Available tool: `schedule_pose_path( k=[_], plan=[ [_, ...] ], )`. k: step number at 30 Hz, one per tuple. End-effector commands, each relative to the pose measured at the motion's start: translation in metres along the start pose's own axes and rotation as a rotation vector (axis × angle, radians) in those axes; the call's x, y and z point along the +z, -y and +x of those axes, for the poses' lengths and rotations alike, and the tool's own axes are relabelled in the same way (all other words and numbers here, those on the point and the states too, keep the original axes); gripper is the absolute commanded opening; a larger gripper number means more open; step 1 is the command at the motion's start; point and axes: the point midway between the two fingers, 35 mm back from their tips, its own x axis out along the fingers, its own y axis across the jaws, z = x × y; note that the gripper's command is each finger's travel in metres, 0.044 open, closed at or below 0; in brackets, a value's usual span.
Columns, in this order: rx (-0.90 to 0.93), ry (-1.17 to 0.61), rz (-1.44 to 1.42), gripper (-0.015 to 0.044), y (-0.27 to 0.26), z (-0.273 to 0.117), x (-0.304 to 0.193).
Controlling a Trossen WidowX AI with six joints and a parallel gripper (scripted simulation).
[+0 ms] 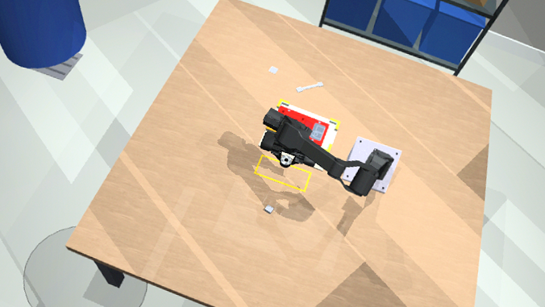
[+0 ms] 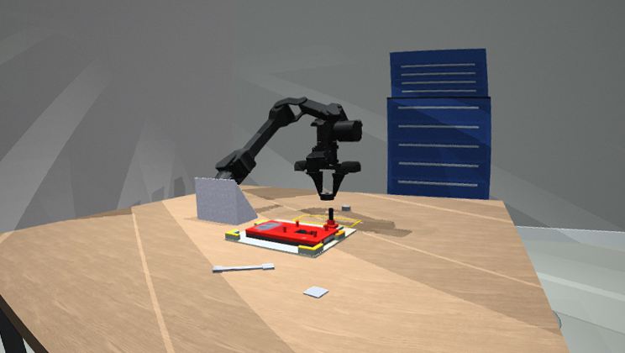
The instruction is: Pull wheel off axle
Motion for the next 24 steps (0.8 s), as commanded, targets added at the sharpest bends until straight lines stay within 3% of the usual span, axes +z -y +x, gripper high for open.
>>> schedule_pose_path(
  k=[1, 9, 14, 24],
  plan=[
    [-0.002, -0.004, 0.005, 0.0, 0.0, 0.022, -0.001],
    [-0.003, -0.011, 0.005, 0.0, 0.003, 0.064, -0.003],
    [-0.003, -0.012, 0.005, 0.0, 0.004, 0.068, -0.003],
    [-0.009, -0.006, -0.003, 0.0263, 0.004, 0.064, -0.003]
  ],
)
